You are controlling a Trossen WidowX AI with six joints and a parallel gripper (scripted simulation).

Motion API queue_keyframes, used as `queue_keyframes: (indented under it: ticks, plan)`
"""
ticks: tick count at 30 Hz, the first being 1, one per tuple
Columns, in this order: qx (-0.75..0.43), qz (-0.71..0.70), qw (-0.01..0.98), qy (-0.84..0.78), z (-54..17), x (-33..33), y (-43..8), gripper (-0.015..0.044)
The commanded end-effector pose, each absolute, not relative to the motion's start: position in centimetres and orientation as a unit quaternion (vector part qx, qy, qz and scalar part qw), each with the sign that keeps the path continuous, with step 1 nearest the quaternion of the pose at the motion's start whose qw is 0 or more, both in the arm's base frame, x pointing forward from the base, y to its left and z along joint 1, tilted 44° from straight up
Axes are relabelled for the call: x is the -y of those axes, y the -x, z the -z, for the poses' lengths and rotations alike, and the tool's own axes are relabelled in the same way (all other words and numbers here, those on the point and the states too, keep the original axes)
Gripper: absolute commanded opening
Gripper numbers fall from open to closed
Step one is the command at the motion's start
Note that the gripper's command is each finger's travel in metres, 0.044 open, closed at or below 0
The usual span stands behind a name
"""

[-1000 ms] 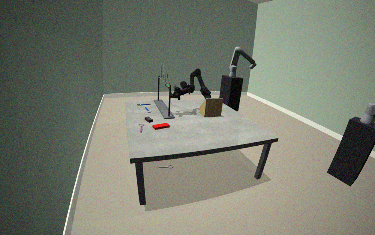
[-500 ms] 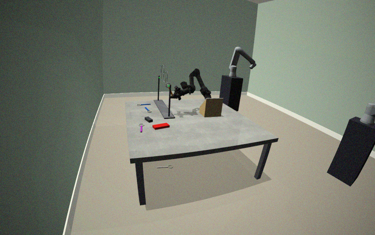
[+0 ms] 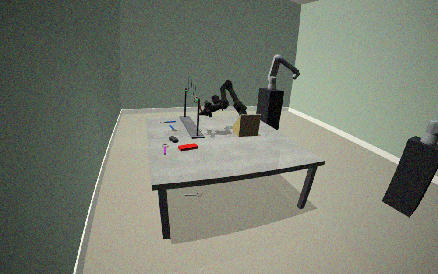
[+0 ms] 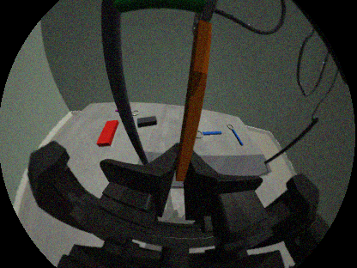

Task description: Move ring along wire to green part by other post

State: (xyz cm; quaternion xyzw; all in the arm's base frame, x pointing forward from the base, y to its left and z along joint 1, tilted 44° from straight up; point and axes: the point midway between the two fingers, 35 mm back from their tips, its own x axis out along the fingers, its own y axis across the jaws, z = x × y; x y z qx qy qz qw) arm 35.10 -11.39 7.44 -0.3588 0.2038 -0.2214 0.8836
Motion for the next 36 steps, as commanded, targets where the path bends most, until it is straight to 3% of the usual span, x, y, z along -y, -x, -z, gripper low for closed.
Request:
queue_keyframes:
  ticks: [1,36]
  plan:
    - [-0.203,0.223,0.884,0.357,-7.2,11.0,-35.1,-0.015]
    - [-0.203,0.222,0.884,0.358,-5.2,11.2,-35.1,-0.015]
